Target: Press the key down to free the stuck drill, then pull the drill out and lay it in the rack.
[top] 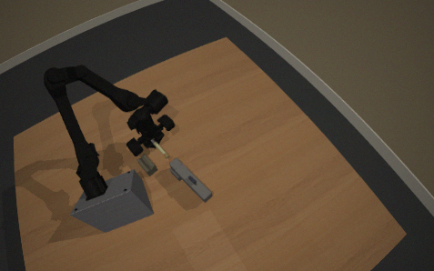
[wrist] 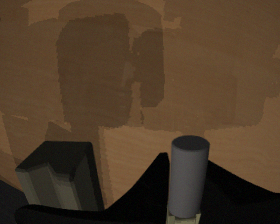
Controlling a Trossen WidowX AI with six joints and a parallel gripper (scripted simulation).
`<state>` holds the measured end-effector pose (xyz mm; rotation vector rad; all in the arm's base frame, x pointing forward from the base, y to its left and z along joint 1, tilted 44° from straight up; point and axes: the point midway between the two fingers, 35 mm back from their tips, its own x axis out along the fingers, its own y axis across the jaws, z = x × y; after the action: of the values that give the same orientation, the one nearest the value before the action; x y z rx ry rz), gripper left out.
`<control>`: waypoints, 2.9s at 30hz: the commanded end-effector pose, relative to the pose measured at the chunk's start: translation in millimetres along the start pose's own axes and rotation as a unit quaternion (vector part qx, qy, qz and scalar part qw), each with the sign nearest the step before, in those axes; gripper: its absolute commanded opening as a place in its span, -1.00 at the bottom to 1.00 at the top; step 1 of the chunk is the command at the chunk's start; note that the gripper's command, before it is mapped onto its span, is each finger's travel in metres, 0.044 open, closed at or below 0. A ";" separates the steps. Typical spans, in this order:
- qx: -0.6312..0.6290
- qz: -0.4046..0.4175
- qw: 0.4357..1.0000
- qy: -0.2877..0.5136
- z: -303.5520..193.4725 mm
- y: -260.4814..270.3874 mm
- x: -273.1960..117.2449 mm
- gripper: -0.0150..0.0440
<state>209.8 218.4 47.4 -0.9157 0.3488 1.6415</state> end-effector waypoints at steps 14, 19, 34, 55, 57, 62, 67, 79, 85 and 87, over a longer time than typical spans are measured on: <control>-0.002 0.000 1.000 -0.001 -1.9 0.1 -10.8 -0.49; -0.002 0.000 1.000 -0.001 -2.4 0.2 -13.8 -0.49; -0.002 0.000 1.000 -0.001 -3.4 0.3 -22.7 -0.49; -0.002 0.000 1.000 -0.001 -2.9 1.7 -33.0 -0.49; -0.002 0.000 1.000 -0.001 -2.4 4.9 -32.6 -0.49; -0.002 0.000 1.000 -0.001 -0.2 13.9 -32.5 -0.49; -0.002 0.000 1.000 -0.001 2.1 22.7 -32.2 -0.49; -0.001 0.000 1.000 -0.001 8.4 43.9 -31.8 -0.49; -0.001 0.001 1.000 -0.001 10.9 54.6 -31.5 -0.49; -0.001 0.001 1.000 -0.001 11.6 58.2 -31.4 -0.49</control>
<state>157.6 188.9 65.1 -0.9131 0.3415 1.6488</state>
